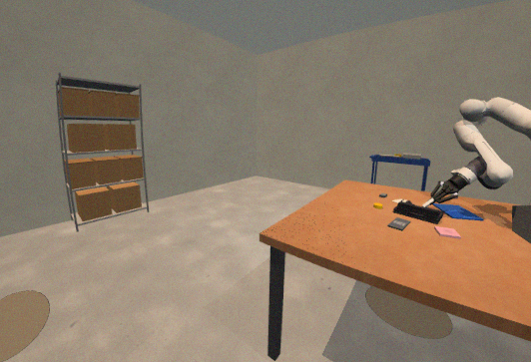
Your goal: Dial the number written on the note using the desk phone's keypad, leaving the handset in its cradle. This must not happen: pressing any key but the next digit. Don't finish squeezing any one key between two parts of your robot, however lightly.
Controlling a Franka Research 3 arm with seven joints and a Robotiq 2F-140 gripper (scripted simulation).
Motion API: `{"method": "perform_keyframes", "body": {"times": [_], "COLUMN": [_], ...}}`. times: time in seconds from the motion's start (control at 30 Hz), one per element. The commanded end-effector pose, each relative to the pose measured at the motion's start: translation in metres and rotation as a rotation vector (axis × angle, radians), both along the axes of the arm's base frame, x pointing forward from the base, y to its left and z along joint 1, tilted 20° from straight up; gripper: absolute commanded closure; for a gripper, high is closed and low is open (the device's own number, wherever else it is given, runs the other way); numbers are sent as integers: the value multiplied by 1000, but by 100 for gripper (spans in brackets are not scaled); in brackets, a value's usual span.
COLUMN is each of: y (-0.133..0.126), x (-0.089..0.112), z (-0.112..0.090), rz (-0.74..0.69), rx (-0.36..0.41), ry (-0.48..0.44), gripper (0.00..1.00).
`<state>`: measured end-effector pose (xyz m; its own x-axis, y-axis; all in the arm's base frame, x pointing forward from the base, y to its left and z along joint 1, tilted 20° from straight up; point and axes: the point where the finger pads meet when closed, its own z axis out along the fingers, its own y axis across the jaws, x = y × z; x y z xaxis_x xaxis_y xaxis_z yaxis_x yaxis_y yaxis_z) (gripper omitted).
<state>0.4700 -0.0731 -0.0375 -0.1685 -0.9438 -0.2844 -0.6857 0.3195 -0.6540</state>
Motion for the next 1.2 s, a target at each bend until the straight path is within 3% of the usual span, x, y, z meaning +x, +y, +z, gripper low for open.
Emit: {"method": "perform_keyframes", "body": {"times": [0.0, 1.17], "y": [-1, -3], "x": [0, 1], "z": [-1, -5], "rz": [-2, -2], "rx": [1, 1], "ry": [-2, -2], "gripper": [100, 100]}}
